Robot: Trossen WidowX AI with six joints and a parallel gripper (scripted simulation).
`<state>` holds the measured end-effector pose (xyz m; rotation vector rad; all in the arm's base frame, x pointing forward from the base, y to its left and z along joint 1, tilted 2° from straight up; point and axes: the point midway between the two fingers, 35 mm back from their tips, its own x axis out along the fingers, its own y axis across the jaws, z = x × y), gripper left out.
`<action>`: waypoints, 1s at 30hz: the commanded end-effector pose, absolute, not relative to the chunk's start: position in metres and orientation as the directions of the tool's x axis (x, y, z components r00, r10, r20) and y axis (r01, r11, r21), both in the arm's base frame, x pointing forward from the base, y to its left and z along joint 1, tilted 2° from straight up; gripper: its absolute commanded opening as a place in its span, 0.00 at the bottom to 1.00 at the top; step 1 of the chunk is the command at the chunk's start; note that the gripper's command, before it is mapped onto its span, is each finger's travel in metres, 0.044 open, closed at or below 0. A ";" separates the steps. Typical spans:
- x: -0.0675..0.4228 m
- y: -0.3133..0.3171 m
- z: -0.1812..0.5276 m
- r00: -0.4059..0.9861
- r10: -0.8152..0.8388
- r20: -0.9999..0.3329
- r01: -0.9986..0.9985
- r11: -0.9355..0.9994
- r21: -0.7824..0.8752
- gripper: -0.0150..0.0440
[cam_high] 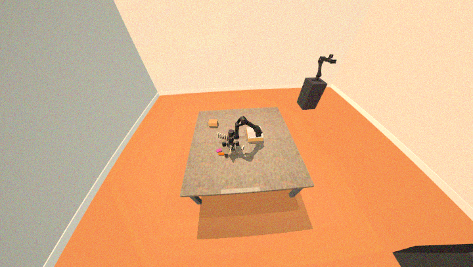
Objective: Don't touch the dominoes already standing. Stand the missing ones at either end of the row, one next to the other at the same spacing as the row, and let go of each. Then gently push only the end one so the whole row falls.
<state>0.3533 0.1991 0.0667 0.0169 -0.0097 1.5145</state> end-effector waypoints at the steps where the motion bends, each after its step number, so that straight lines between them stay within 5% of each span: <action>1: 0.356 0.202 0.051 0.057 0.998 0.011 -0.998 0.057 -0.011 0.29; 24: 0.353 0.207 -0.003 0.055 0.998 -0.015 -0.998 0.055 -0.011 0.29; 30: 0.353 0.207 -0.003 0.055 0.998 -0.015 -0.998 0.055 -0.011 0.56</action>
